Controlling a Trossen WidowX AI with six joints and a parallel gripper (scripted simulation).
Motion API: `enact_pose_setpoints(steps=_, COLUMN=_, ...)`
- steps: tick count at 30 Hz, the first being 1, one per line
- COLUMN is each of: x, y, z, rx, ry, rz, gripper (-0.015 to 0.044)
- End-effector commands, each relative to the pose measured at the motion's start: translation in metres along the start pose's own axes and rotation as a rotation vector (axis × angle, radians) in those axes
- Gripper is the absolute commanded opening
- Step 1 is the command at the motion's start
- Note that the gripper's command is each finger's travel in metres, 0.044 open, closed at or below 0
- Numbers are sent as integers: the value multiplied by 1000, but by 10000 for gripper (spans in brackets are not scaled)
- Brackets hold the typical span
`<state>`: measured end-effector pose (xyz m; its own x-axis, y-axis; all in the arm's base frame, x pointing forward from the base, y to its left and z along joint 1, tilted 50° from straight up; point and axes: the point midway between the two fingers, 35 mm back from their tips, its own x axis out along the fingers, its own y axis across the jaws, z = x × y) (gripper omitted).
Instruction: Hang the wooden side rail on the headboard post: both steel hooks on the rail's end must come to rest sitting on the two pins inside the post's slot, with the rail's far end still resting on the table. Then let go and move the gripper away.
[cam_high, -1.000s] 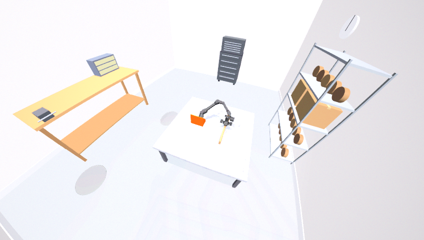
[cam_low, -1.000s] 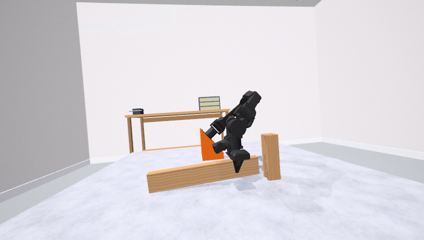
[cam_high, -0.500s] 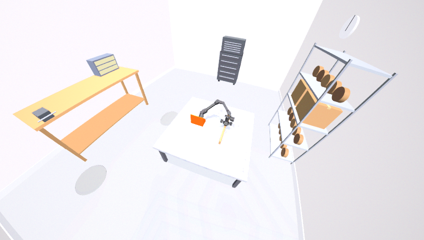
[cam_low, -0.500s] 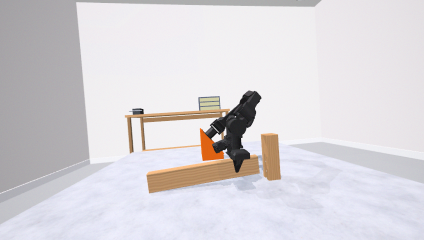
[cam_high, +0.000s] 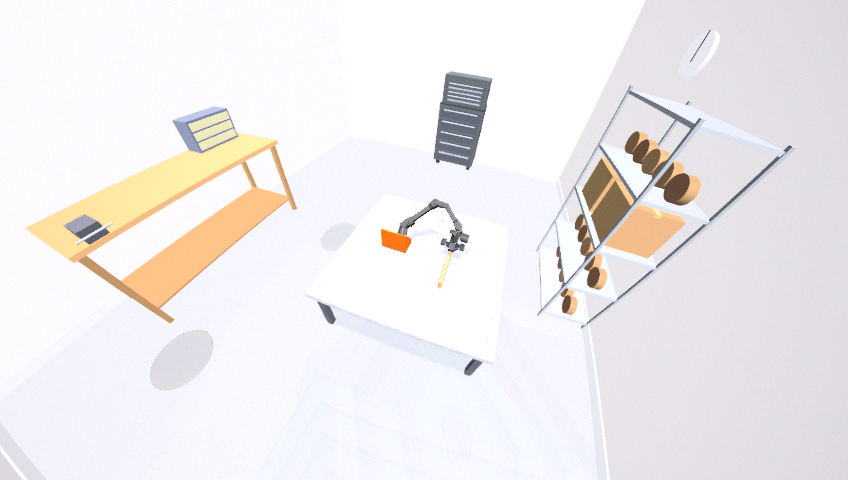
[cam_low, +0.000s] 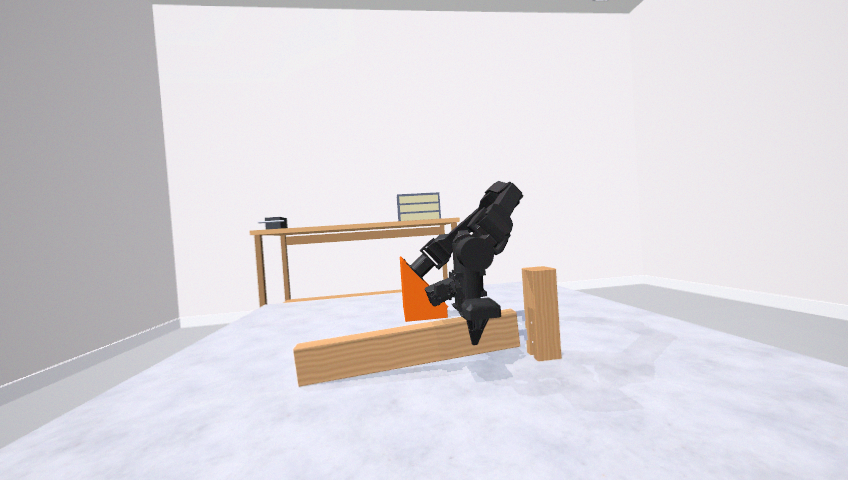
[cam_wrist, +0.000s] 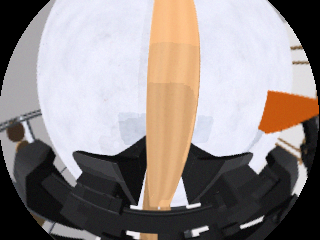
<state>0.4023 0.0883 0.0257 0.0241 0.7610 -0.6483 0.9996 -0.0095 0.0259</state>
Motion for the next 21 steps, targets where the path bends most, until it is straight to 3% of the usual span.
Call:
enact_pose_setpoints(steps=1, x=-4, y=4, z=-1, rx=-7, ry=-1, rz=15, gripper=0)
enact_pose_setpoints(steps=21, x=-2, y=6, z=-3, rx=-7, ry=-1, rz=15, gripper=0)
